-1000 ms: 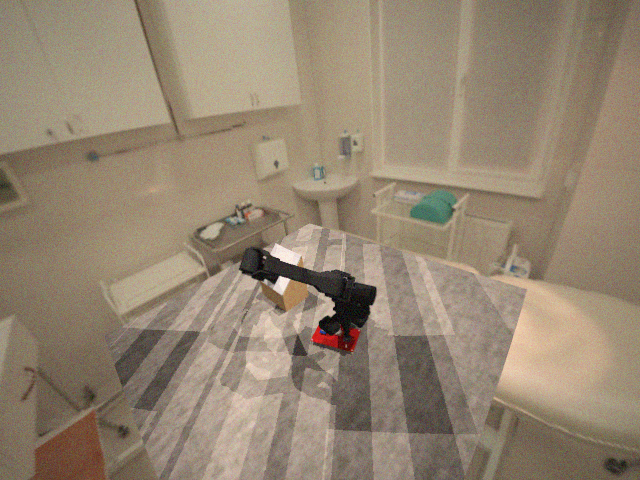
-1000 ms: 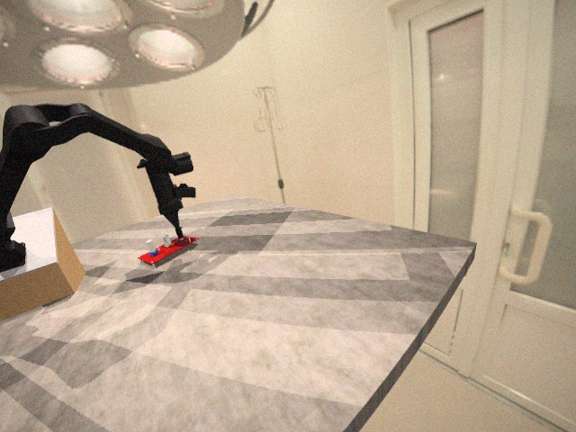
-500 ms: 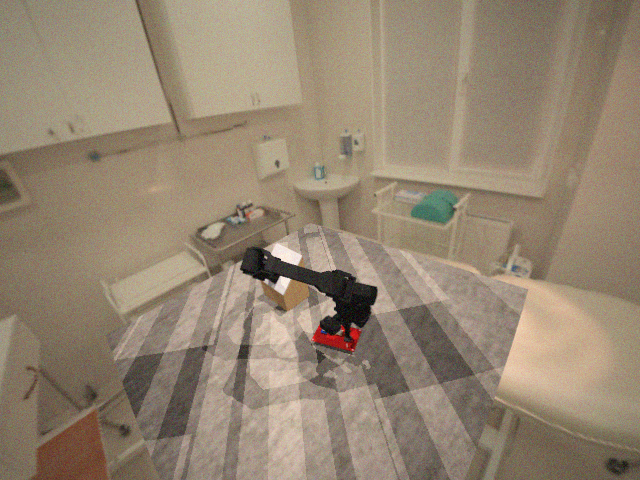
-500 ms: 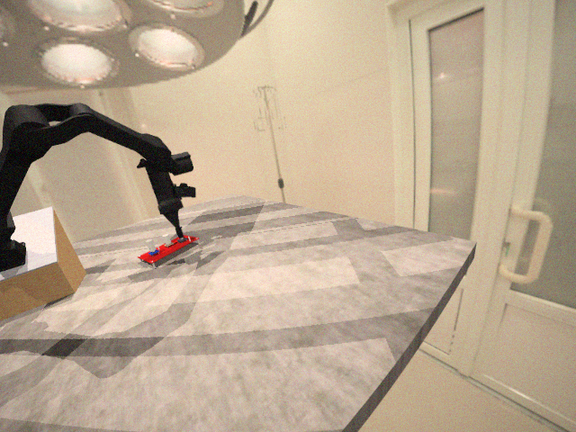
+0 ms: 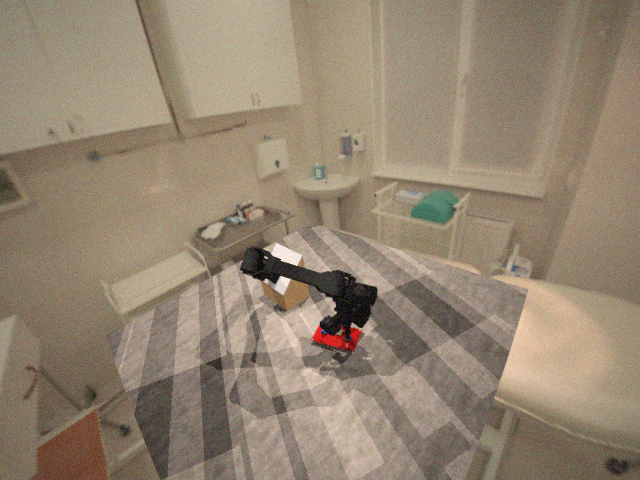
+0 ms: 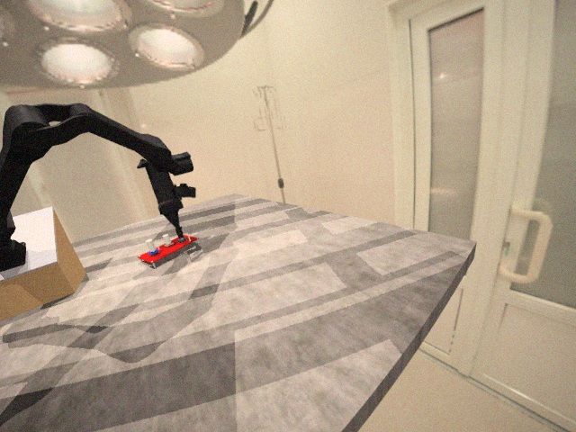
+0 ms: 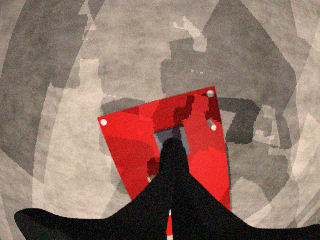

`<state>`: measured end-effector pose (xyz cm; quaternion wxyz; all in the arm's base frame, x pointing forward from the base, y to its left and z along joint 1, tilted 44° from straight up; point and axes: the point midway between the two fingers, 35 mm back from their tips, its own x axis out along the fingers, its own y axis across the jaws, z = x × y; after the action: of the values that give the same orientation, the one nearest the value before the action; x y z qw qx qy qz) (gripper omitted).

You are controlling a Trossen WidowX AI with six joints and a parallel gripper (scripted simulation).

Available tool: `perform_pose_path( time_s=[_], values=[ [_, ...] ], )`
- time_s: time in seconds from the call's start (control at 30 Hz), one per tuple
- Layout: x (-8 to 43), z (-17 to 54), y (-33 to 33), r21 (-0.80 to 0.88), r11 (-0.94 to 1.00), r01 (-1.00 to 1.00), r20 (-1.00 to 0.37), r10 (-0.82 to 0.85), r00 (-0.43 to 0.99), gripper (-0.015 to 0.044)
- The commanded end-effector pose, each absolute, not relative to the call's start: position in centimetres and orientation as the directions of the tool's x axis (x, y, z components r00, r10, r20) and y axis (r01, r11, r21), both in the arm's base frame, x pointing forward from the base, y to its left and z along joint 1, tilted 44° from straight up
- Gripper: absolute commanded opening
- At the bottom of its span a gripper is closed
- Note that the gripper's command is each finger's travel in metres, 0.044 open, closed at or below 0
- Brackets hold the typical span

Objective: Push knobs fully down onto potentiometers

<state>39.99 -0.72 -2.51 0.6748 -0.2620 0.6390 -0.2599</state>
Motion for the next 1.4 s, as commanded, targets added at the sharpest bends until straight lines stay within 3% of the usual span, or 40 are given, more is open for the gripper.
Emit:
perform_pose_path(
  time_s=[0.0,1.07,1.37],
  values=[
    [40.1,-3.3,-1.8,-0.69,0.723,0.028,-0.722,-0.691,0.035,0.0],
    [40.0,-1.1,0.3,-0.689,0.724,0.028,-0.723,-0.69,0.034,0.0],
    [39.8,-1.4,0.1,-0.692,0.722,0.017,-0.721,-0.692,0.034,0.0236]
  ],
)
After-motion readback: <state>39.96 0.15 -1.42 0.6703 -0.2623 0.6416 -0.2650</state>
